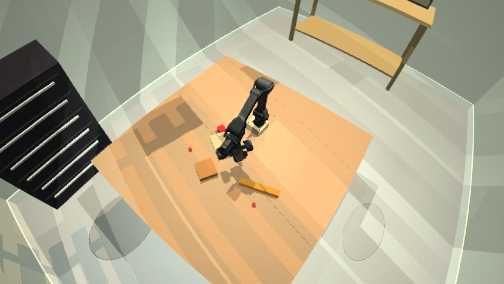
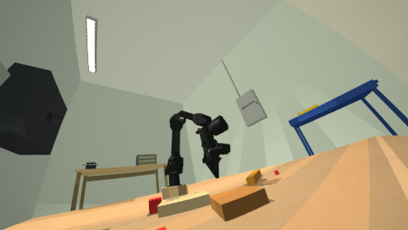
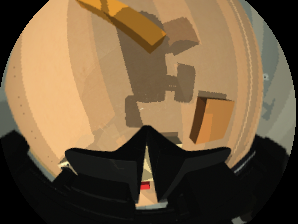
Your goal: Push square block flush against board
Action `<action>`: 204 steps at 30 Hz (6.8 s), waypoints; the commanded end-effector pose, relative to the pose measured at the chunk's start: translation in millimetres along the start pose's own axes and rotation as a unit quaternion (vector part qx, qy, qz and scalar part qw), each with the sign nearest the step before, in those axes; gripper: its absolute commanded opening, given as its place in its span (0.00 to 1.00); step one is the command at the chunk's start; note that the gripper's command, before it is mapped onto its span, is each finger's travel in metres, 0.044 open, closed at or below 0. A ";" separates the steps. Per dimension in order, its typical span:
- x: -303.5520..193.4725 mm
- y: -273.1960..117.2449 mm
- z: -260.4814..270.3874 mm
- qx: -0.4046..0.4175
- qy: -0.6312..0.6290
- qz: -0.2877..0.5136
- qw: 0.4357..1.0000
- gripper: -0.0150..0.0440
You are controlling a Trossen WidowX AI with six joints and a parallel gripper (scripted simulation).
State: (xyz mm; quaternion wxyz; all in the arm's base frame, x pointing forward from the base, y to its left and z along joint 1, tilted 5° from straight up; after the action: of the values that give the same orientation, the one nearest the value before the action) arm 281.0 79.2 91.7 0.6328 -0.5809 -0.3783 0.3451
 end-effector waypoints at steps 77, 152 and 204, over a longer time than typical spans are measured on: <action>-135.2 48.6 18.3 -0.003 0.694 0.012 0.720 0.25; -125.0 49.5 -67.2 -0.006 0.694 0.009 0.720 0.25; -128.1 -4.0 -29.9 -0.005 0.696 0.010 0.718 0.25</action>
State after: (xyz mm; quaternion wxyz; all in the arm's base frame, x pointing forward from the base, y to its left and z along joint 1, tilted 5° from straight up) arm 248.0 -47.0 81.7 0.7122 -0.6636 0.1688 -0.1547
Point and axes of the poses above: the point midway between the two fingers, 35 mm back from their tips, its own y axis out along the fingers, its own z axis across the jaws, x = y × z, the point moved 5 cm from there along -y, back along the fingers, and after that the axes turned 5 degrees about y, right-handed, at the moved point
